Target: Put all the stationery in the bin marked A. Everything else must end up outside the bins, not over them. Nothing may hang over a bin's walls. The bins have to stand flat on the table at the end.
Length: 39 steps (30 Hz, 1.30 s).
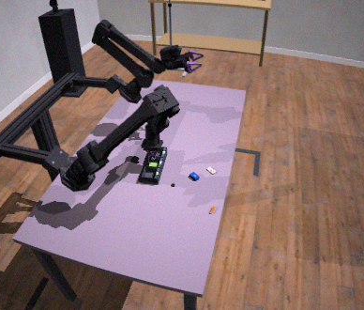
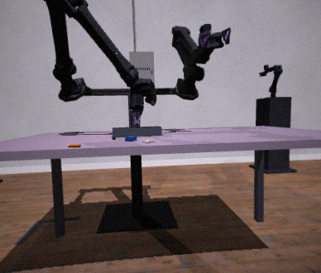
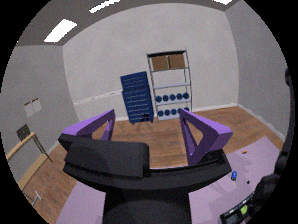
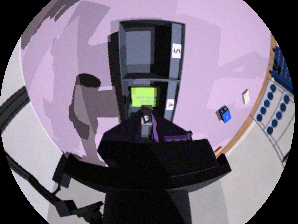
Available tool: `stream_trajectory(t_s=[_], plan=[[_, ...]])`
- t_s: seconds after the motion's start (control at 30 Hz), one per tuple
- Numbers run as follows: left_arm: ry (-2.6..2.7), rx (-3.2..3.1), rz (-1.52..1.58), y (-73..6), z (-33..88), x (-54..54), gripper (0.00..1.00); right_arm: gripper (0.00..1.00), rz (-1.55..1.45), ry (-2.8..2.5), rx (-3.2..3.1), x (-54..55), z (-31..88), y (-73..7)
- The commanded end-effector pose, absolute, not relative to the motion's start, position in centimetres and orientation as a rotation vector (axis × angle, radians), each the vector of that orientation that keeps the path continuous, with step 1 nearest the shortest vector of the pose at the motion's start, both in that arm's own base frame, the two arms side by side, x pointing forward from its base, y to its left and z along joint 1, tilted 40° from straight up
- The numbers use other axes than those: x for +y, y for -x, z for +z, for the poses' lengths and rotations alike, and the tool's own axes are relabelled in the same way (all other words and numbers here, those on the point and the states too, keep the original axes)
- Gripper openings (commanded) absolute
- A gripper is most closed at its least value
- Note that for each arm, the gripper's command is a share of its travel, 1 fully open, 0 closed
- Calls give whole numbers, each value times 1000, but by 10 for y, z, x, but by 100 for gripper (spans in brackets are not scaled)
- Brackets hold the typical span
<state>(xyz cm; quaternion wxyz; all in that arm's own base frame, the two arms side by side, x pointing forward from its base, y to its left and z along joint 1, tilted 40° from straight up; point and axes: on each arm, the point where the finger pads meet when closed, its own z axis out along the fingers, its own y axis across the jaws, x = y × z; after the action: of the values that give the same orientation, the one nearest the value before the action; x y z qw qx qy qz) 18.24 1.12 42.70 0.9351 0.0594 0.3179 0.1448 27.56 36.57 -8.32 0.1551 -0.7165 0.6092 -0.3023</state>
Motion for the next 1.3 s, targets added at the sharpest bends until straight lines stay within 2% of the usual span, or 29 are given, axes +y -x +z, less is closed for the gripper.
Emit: stream_trajectory(t_s=[0.0, 1.27], plan=[[-120, 615, 303, -175, 436, 11, 100, 10, -835, 2038, 1713, 378, -72, -273], [-120, 615, 303, -175, 436, 11, 100, 10, -860, 2053, 1740, 360, -118, -304]])
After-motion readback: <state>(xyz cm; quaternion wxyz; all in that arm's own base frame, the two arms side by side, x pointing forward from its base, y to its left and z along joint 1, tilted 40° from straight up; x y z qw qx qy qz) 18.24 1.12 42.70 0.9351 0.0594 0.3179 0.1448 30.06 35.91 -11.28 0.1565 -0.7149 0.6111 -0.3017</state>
